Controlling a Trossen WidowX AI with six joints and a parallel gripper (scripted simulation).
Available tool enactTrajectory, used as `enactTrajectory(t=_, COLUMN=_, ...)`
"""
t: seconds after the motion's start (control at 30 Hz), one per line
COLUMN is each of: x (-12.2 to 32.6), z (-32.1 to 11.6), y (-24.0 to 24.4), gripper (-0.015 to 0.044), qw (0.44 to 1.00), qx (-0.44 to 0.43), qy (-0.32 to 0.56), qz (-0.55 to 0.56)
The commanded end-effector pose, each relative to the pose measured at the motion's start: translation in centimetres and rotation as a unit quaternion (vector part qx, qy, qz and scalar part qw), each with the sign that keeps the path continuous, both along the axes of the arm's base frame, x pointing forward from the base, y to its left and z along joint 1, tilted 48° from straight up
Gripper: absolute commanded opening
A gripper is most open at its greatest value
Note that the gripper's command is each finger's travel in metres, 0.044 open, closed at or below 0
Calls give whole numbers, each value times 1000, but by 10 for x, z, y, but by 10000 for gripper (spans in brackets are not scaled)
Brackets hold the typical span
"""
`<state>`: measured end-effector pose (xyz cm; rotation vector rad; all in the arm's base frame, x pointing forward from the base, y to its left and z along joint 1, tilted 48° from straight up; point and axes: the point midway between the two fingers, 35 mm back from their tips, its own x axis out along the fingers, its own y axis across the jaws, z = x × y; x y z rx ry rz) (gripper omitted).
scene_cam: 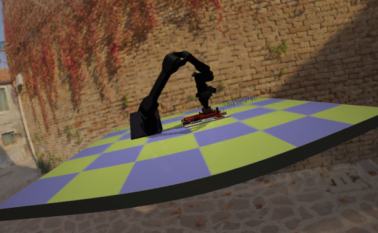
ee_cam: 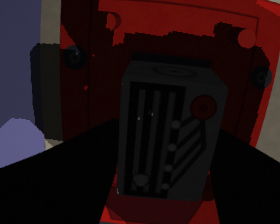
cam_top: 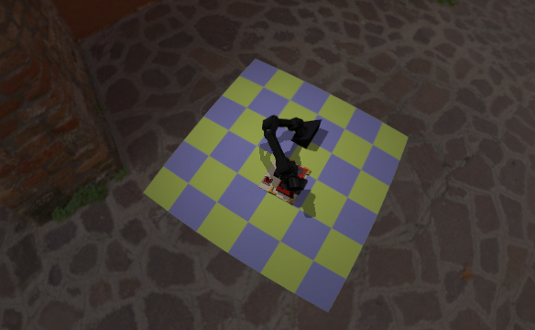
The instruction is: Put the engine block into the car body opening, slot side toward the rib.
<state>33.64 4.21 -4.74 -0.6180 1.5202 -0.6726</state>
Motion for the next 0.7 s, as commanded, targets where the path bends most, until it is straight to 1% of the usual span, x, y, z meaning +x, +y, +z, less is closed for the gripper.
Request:
enactTrajectory(t=0.0, x=0, z=-1, y=-1, gripper=159, qw=1000, qx=-2, qy=1, qz=2)
enactTrajectory(t=0.67, x=0, z=-4, y=-4, gripper=159, qw=1000, qx=-2, qy=1, qz=2)
